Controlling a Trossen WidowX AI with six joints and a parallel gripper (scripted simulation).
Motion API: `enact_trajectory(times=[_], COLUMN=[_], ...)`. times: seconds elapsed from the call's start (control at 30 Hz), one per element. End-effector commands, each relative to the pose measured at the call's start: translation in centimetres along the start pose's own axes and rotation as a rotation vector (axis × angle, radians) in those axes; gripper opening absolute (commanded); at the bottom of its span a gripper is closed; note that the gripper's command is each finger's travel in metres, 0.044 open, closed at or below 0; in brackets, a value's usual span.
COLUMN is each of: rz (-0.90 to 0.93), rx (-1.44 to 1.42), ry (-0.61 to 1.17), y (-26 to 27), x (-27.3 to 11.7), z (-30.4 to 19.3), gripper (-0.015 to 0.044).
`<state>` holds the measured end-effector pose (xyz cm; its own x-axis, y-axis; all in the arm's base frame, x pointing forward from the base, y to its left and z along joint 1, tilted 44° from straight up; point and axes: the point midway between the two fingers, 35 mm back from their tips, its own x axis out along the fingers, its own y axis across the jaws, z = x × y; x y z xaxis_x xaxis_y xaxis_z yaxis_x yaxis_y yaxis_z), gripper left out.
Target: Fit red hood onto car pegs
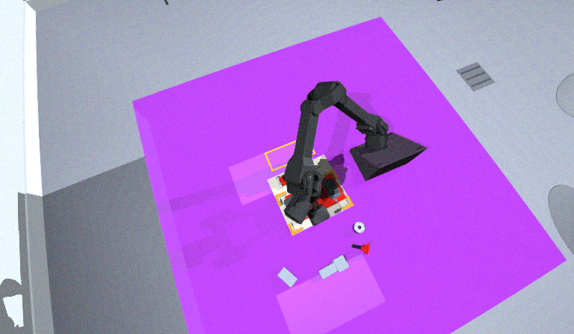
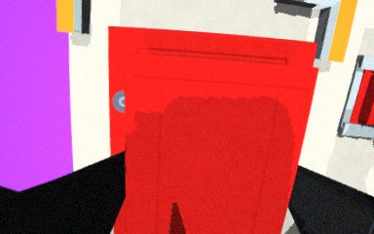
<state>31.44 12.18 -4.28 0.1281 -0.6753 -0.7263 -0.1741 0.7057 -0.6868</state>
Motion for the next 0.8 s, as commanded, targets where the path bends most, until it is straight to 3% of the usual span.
enact_trajectory(times=[0.0,0.63,0.77], rz=[-0.003,-0.001,-0.001], rx=[-0.003,0.003,0.003], ry=[0.001,0.002,0.002], y=[-0.02,-0.03,-0.02], x=[0.35,0.76,0.83], z=[-0.01,0.02,0.01], gripper=[0.0,0.0,0.0105])
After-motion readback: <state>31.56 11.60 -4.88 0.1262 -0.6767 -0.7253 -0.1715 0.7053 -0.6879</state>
